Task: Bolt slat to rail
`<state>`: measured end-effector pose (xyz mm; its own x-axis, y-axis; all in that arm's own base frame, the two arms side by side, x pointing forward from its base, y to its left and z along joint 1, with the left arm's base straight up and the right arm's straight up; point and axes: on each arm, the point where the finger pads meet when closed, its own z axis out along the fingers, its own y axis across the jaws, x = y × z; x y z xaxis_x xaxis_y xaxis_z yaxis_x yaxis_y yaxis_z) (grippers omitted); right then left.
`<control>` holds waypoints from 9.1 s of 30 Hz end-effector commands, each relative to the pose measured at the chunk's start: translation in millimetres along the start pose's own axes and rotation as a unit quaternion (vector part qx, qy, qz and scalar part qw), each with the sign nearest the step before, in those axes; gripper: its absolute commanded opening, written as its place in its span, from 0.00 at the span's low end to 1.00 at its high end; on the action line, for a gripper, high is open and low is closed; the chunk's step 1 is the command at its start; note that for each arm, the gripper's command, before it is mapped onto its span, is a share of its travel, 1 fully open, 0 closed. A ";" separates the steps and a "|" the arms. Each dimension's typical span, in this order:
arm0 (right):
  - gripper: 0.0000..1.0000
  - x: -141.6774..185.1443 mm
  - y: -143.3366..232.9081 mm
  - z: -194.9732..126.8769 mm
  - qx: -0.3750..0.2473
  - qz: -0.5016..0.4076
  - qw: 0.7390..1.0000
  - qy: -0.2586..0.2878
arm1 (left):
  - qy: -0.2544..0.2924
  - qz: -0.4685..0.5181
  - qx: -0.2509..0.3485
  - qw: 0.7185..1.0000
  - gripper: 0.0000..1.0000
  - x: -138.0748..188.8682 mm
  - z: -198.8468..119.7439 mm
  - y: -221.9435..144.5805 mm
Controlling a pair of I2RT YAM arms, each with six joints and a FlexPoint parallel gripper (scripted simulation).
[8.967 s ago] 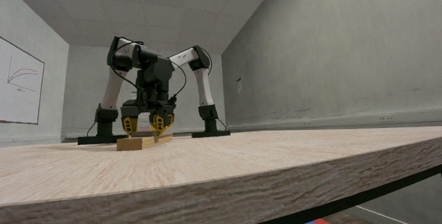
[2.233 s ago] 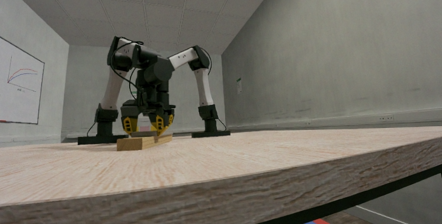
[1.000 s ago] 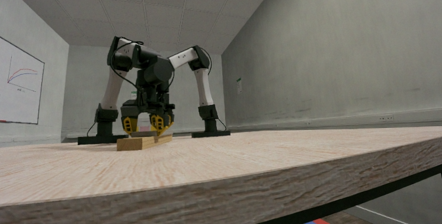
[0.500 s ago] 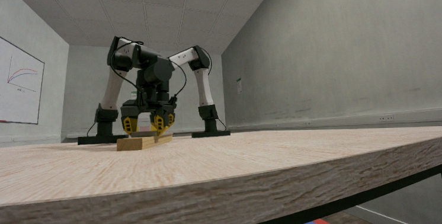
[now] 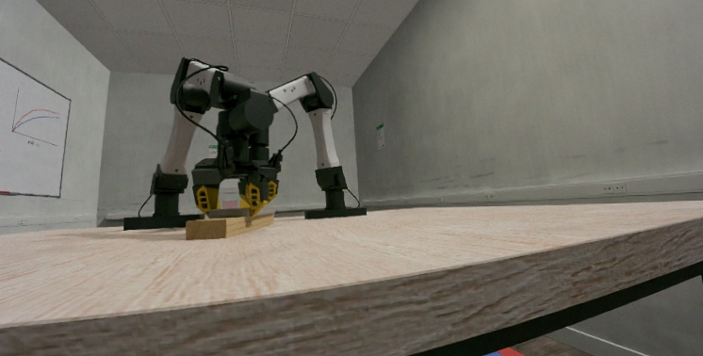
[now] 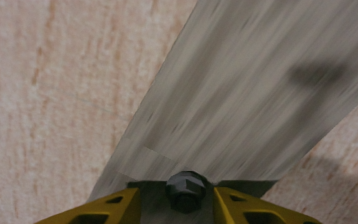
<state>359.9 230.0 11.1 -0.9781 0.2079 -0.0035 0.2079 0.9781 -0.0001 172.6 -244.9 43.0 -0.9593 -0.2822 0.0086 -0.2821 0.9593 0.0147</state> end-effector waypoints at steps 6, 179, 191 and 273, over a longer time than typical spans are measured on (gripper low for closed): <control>0.67 -2.2 3.8 -6.9 -0.008 0.001 1.000 -0.008 | -0.009 0.001 0.012 1.000 0.36 -1.1 -6.5 -5.8; 0.67 -2.2 3.8 -6.9 -0.008 0.001 1.000 -0.008 | -0.005 0.991 -0.004 0.132 0.14 -2.5 0.6 -6.7; 0.67 -2.2 3.8 -6.9 -0.008 0.001 1.000 -0.008 | -0.003 1.000 -0.005 -0.016 0.14 -2.6 0.7 -6.7; 0.67 -2.2 3.8 -6.9 -0.008 0.001 1.000 -0.008 | -0.015 0.531 0.015 0.847 0.36 -1.1 -13.6 -8.4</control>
<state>359.9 229.9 11.1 -0.9782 0.2078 -0.0036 0.2078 0.9782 -0.0005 169.9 -247.5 40.8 -0.4280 0.9037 0.0082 0.9034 0.4281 -0.0228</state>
